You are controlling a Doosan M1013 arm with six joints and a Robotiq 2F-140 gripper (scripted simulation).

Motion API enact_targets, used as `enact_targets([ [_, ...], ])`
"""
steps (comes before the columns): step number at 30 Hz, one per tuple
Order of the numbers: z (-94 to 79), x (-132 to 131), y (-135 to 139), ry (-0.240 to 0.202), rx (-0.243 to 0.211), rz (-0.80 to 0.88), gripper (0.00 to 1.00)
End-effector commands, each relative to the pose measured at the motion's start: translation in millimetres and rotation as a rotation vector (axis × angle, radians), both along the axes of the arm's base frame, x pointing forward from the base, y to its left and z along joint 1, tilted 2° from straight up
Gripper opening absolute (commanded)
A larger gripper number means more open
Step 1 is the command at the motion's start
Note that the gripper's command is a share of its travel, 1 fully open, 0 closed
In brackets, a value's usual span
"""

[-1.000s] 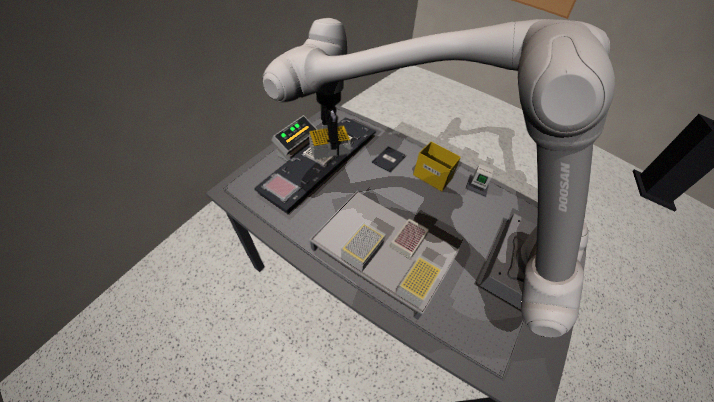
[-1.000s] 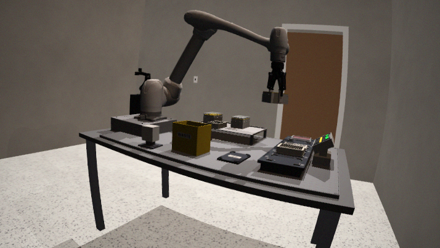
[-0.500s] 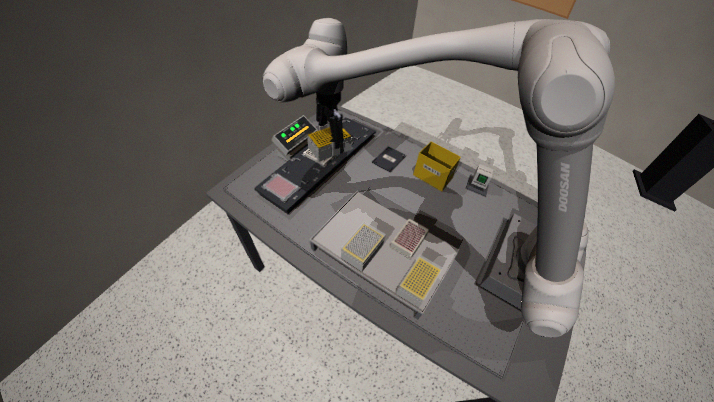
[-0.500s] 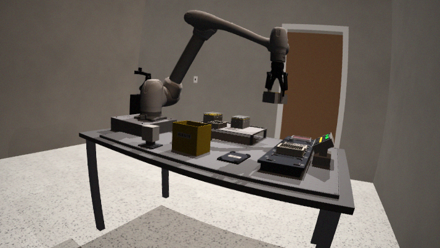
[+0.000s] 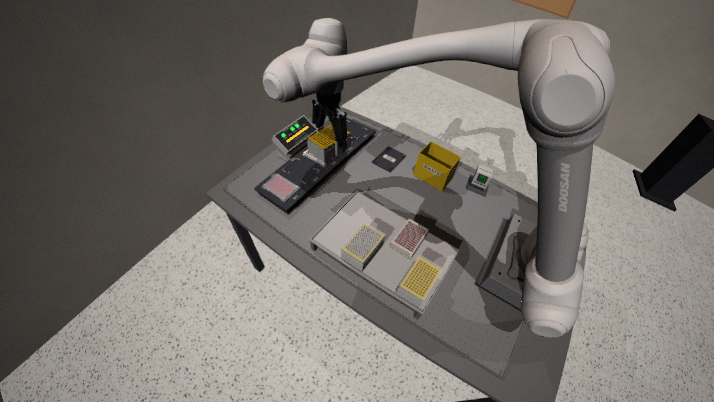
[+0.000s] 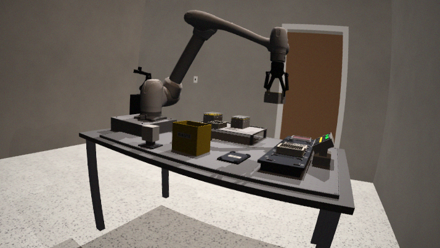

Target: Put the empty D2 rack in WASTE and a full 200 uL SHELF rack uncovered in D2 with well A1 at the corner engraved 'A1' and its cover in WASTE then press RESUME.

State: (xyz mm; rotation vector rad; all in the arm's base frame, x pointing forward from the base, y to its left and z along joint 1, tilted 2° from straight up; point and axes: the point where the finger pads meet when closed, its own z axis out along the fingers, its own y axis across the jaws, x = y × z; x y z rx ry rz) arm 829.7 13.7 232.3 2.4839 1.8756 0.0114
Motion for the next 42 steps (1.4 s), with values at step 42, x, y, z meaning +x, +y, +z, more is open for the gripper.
enact_targets([
  [42, 0.2, 0.0, 0.0, 0.014, -0.018, 0.761, 0.0],
])
